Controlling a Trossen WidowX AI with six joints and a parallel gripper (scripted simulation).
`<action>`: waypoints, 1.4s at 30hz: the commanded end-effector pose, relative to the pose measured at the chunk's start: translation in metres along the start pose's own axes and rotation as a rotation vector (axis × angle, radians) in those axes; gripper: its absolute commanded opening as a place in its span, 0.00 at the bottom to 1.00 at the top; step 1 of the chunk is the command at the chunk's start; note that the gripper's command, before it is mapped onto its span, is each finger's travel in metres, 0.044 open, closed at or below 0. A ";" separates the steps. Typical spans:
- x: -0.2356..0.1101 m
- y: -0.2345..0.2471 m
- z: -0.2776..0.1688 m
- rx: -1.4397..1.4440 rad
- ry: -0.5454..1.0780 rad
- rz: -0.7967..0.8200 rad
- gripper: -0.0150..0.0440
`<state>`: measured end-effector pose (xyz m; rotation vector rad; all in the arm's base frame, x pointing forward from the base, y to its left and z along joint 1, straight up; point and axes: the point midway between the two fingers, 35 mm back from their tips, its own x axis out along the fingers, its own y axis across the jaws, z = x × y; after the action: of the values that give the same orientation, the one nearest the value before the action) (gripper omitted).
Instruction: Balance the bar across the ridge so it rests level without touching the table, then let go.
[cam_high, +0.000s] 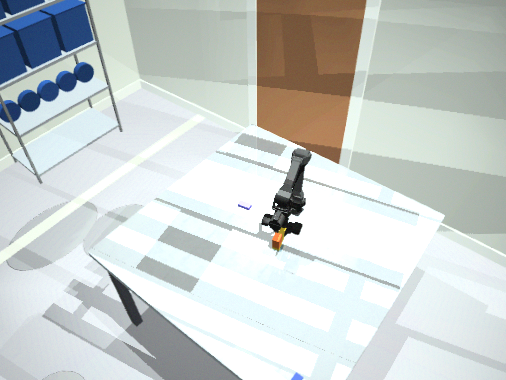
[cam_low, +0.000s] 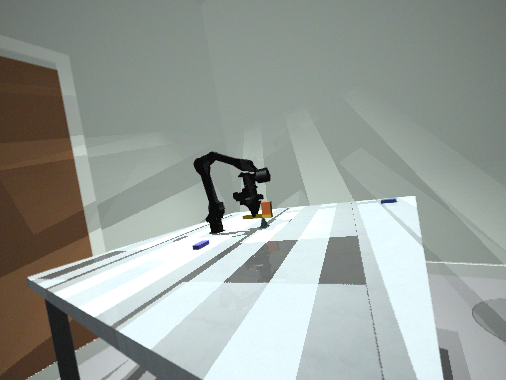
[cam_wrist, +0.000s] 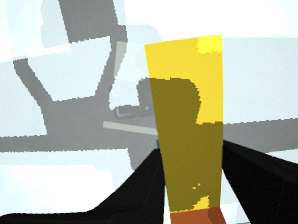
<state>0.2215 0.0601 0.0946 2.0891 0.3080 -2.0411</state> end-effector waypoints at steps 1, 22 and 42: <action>0.001 0.000 0.000 -0.002 0.001 0.000 0.25; 0.002 0.000 0.000 -0.002 0.001 0.000 0.25; 0.004 0.000 0.001 -0.002 0.001 0.000 0.25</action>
<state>0.2215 0.0600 0.0921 2.0921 0.3084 -2.0383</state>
